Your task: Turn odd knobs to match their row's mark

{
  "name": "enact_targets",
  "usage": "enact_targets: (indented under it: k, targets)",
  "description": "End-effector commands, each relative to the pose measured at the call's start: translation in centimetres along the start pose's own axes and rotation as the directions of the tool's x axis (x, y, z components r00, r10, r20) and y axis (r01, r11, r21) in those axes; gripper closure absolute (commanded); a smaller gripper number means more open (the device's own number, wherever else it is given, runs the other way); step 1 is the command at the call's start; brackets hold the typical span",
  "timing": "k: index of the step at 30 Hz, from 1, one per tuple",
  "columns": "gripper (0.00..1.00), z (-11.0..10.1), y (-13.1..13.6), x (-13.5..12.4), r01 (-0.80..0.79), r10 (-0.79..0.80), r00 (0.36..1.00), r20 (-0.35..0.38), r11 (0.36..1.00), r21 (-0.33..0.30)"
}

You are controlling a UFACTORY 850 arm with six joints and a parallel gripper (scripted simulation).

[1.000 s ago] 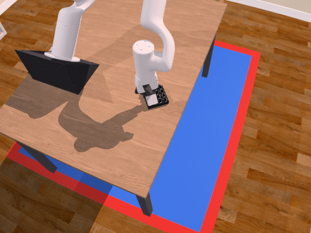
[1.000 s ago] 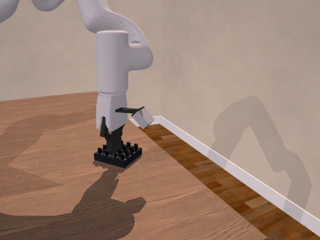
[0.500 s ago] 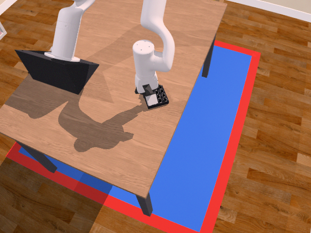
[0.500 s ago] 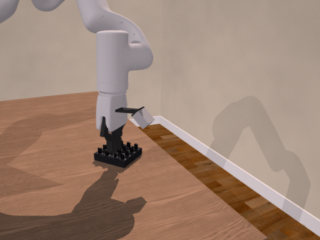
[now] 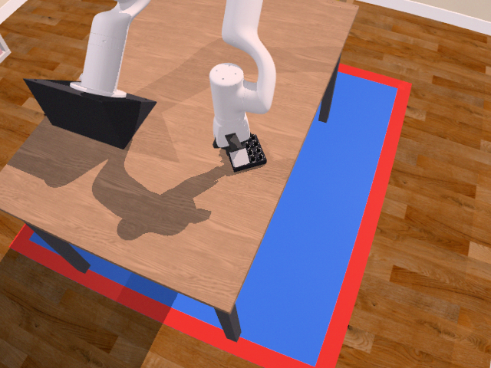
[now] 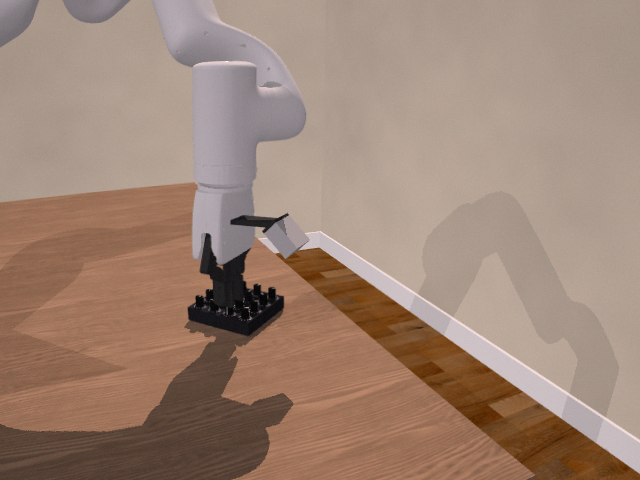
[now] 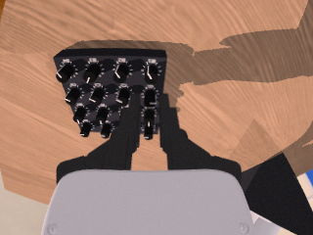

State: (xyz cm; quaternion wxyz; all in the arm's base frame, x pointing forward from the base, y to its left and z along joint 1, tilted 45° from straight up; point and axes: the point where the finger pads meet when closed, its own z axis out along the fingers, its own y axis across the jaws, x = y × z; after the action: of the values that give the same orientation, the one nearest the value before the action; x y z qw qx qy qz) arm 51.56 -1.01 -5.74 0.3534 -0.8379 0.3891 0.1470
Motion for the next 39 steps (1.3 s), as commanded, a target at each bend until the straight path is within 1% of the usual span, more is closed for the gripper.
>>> enact_targets:
  k: [1,19,39]
  targets:
    - [0.81,0.1,0.0,0.1,0.0,0.0,1.0,-0.001,1.0,0.001]
    - [0.81,1.0,0.0,0.1,0.0,0.0,1.0,-0.001,1.0,0.001]
    - [0.81,1.1,0.0,0.1,0.0,0.0,1.0,-0.001,1.0,0.001]
